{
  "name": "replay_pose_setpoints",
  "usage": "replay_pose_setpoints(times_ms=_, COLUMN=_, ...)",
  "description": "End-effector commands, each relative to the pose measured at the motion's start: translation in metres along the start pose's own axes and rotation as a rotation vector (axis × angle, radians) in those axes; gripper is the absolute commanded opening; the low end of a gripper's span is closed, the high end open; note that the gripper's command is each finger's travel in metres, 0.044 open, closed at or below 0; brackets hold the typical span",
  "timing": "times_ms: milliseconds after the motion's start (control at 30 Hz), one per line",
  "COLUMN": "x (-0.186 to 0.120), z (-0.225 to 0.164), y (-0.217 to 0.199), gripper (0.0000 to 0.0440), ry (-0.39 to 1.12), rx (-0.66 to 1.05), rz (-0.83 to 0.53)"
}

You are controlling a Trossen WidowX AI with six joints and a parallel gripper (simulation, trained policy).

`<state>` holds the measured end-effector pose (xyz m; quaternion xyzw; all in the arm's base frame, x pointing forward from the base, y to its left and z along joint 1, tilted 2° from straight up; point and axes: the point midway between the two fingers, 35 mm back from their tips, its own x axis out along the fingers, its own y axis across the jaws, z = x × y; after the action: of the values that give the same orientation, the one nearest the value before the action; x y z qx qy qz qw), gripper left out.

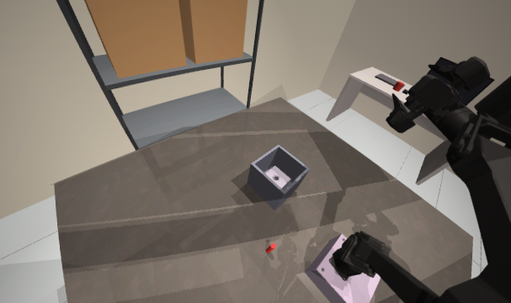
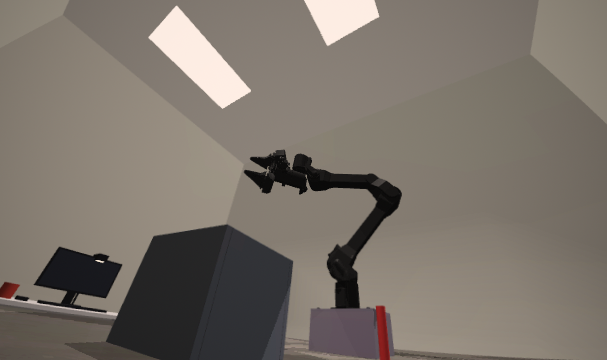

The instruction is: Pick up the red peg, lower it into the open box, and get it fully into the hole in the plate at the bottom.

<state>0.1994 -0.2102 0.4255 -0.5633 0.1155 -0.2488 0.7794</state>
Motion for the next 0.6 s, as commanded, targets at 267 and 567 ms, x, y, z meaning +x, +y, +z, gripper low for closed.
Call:
replay_pose_setpoints(times_ms=267, x=0.012, z=0.047, y=0.029, gripper=0.044, ry=-0.087, rx=0.39, rz=0.149)
replay_pose_setpoints(times_ms=567, x=0.012, z=0.082, y=0.054, gripper=0.044, ry=-0.113, rx=0.661, rz=0.295)
